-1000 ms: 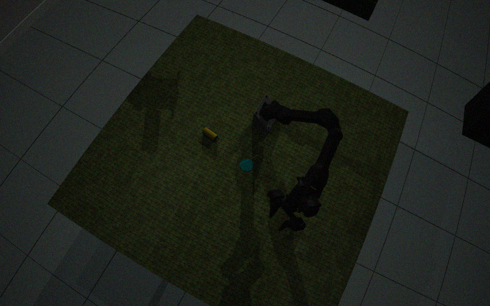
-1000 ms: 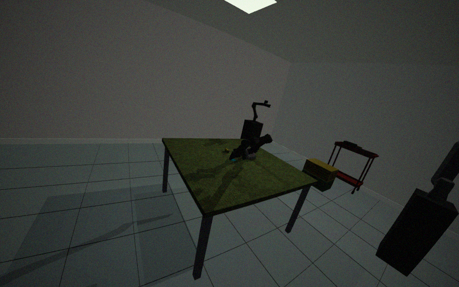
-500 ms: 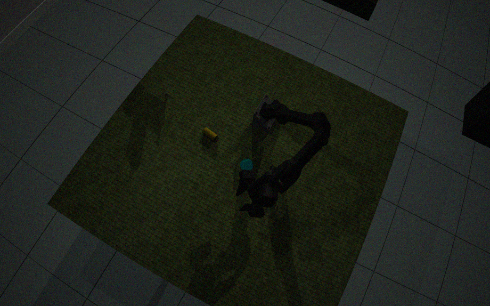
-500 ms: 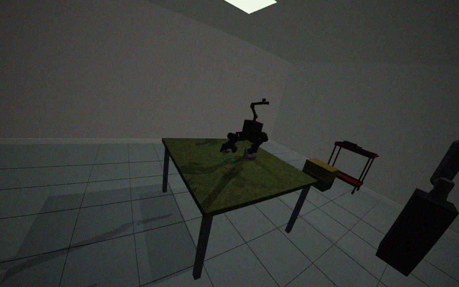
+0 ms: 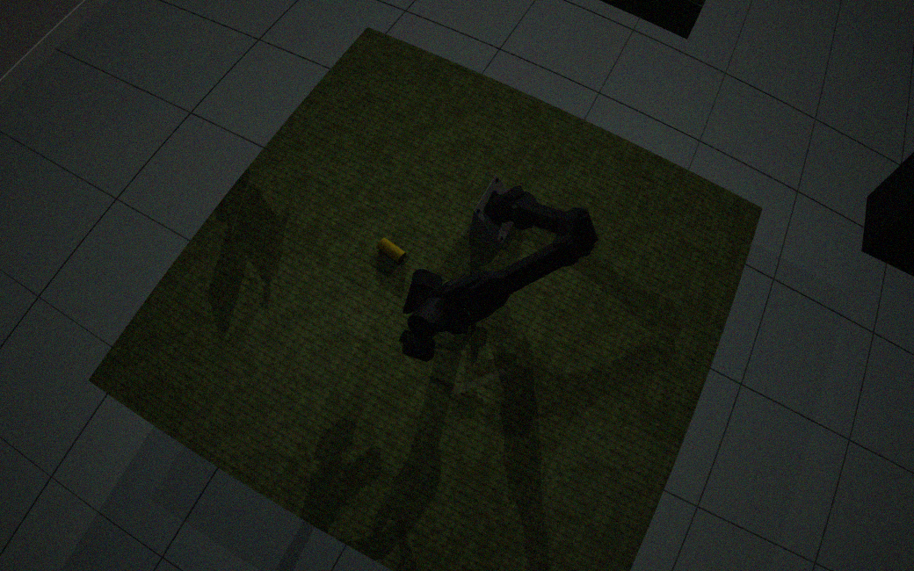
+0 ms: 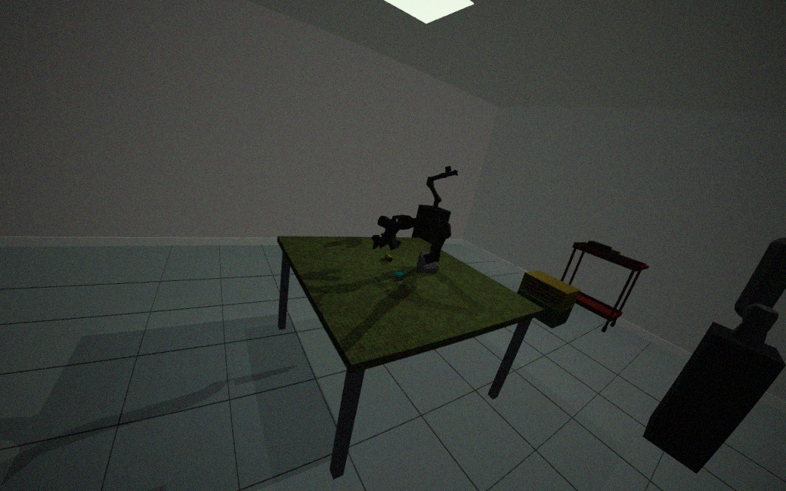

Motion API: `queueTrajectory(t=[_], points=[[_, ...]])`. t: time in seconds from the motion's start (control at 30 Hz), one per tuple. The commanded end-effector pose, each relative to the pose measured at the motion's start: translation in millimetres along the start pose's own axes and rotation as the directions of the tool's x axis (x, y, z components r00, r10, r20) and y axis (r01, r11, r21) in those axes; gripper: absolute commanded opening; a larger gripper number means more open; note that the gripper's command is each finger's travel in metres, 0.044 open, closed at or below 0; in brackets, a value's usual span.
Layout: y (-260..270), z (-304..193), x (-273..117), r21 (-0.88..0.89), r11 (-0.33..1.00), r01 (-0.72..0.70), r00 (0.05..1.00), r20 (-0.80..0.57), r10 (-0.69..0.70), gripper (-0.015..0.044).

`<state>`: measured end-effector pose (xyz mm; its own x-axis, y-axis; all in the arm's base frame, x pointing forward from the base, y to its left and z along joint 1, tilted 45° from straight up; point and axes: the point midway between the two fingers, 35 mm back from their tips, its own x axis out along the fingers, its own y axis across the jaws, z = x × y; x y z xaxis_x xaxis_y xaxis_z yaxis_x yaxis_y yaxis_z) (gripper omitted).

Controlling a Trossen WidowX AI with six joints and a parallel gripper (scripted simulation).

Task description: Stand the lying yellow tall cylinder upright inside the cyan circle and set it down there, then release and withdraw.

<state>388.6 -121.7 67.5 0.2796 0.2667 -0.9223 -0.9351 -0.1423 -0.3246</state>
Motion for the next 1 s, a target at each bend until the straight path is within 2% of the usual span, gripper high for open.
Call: queueTrajectory(t=[0.0,0.5,0.97], points=[[33,-18,11,0.063,0.996,-0.060,0.997,0.050,0.057,0.0309],[140,-55,27,0.266,0.941,-0.209,0.958,0.247,0.143,0.0309],[228,-53,31,0.423,0.856,-0.296,0.883,0.462,0.078,0.0309]])
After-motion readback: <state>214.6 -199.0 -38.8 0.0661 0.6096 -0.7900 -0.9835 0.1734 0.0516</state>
